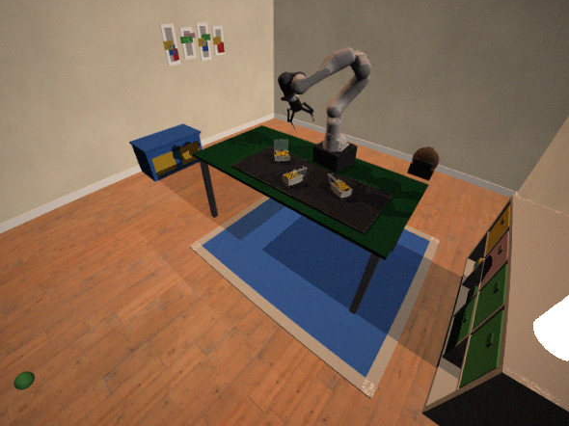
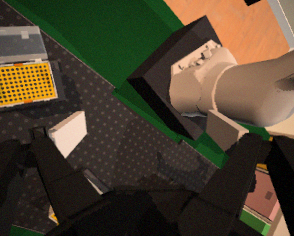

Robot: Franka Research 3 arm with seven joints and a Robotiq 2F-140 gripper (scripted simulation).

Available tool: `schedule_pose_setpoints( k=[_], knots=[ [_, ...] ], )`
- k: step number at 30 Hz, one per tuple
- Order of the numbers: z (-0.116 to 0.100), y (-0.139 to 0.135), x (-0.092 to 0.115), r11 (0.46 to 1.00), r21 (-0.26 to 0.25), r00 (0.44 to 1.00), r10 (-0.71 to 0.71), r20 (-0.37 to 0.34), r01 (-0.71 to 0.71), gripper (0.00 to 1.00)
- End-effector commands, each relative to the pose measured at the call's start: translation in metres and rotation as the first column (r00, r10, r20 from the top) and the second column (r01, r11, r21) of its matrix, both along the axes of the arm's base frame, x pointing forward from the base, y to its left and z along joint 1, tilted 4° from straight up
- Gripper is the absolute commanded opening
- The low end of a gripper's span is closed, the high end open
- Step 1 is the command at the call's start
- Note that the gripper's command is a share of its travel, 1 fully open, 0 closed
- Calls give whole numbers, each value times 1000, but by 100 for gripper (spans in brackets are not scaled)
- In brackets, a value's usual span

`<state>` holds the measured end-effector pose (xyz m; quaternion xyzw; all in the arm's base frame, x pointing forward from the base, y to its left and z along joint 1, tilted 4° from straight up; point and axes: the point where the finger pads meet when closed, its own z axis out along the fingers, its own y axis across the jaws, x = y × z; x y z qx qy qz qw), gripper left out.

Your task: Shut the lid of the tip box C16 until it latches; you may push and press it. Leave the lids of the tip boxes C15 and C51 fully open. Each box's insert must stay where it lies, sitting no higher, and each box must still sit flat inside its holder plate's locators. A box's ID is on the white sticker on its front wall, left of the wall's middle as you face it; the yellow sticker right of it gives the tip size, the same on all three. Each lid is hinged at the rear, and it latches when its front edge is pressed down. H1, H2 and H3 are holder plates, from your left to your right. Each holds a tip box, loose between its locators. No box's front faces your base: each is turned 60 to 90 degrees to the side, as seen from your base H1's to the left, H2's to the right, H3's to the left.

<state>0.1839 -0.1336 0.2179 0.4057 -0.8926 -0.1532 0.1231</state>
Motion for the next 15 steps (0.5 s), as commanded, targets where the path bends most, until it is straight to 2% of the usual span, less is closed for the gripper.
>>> schedule_pose_setpoints(
  k=[1, 10, 12, 15],
  knots=[
    [6, 0, 17, 994, -99, 999, 40, -14, -41, 100],
    [19, 16, 55, 921, -301, 968, 241, -63, -249, 100],
    [19, 16, 55, 921, -301, 968, 241, -63, -249, 100],
    [23, 24, 67, 877, -363, 949, 306, -79, -313, 100]
  ],
)
